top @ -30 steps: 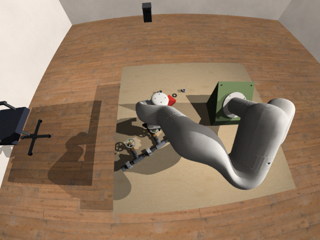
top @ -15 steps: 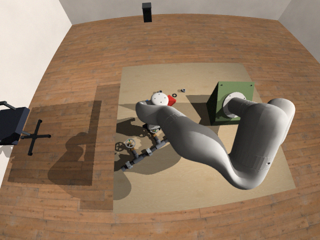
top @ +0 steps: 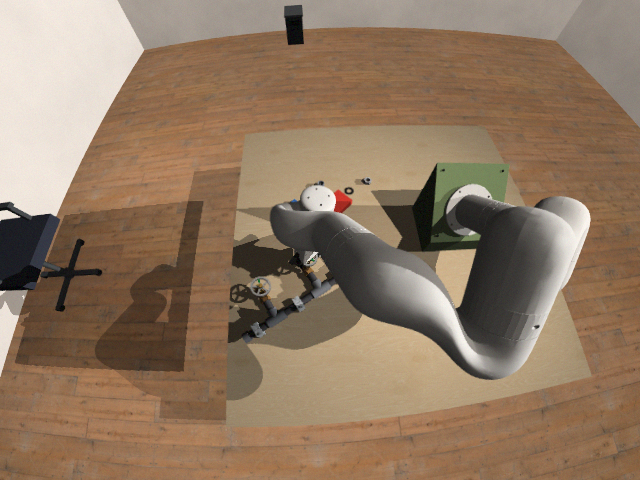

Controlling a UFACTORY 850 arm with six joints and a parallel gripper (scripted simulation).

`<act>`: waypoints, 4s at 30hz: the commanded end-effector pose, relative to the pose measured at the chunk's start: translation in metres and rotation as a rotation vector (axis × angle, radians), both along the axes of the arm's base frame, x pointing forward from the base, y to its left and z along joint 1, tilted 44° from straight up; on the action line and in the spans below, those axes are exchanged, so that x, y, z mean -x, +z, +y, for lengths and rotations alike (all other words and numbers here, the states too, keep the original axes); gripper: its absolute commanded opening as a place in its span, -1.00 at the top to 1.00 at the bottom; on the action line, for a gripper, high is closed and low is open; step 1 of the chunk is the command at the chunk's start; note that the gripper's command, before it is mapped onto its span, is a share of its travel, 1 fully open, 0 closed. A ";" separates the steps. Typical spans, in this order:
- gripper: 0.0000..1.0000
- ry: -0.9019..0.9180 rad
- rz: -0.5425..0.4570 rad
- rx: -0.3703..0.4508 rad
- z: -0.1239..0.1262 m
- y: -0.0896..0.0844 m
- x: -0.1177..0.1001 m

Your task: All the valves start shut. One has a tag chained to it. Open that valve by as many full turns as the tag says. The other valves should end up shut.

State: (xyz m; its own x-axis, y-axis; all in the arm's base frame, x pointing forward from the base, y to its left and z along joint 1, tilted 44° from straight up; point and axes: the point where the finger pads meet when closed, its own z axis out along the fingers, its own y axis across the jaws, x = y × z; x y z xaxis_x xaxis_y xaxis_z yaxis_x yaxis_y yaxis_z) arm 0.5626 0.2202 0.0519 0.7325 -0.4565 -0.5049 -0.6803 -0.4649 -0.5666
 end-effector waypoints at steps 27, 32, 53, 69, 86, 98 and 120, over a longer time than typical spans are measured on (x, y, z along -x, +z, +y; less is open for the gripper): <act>1.00 1.059 -1.233 0.044 0.000 0.001 -0.001; 1.00 1.237 -1.455 0.054 0.000 0.001 -0.001; 1.00 1.525 -1.797 0.069 0.000 0.001 -0.001; -1.00 1.527 -1.800 0.070 0.000 0.001 -0.001; -1.00 1.523 -1.795 0.069 0.000 0.001 -0.001; -1.00 1.396 -1.648 0.063 0.000 0.001 -0.001; -1.00 0.615 -0.764 0.031 0.000 0.001 -0.001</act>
State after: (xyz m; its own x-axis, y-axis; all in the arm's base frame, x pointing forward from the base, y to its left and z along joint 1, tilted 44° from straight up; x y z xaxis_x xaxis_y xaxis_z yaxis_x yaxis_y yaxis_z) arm 0.5627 0.2201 0.0521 0.8964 0.2264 0.3809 0.4364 -0.6007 -0.6699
